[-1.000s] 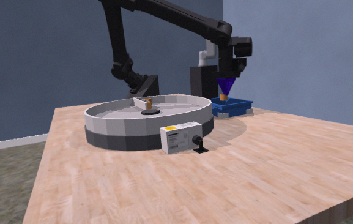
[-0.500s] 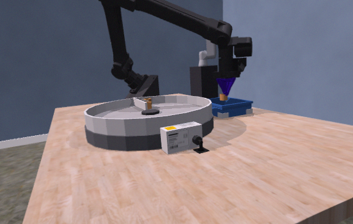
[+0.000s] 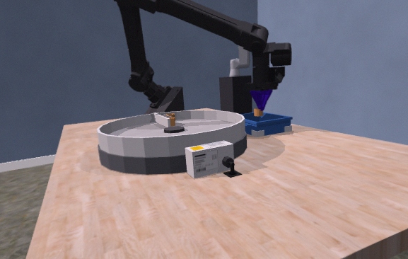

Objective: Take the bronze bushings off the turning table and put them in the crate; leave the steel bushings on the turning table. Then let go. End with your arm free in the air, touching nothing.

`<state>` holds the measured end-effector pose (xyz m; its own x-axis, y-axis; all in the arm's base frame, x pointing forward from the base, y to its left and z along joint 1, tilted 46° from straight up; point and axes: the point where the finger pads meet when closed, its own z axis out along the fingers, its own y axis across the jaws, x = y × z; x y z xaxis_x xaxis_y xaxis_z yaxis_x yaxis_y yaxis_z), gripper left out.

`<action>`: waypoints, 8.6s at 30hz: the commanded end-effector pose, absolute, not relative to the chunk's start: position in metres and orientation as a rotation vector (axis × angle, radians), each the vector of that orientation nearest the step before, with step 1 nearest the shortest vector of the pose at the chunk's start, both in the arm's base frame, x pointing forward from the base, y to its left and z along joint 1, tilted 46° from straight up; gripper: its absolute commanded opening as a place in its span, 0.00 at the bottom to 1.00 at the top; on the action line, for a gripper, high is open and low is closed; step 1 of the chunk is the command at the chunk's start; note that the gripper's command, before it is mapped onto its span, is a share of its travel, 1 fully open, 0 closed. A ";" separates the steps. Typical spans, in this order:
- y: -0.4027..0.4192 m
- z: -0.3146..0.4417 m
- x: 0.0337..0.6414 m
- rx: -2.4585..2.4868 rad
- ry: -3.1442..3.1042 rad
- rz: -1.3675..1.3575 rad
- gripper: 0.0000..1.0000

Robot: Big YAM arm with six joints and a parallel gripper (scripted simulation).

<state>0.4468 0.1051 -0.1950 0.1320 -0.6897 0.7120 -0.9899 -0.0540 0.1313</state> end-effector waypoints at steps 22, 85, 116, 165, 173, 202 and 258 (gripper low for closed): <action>0.091 -0.209 0.454 1.817 -1.627 0.640 0.00; 0.084 -0.215 0.459 1.837 -1.638 0.663 0.00; 0.073 -0.222 0.459 1.824 -1.644 0.655 0.00; 0.075 -0.223 0.458 1.830 -1.639 0.657 0.00; 0.075 -0.223 0.458 1.830 -1.639 0.657 0.00; 0.075 -0.223 0.458 1.830 -1.639 0.657 0.14; 0.124 -0.183 0.468 1.851 -1.656 0.685 0.14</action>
<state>0.4465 0.0862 -0.2052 0.1362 -0.6912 0.7098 -0.9887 -0.0493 0.1417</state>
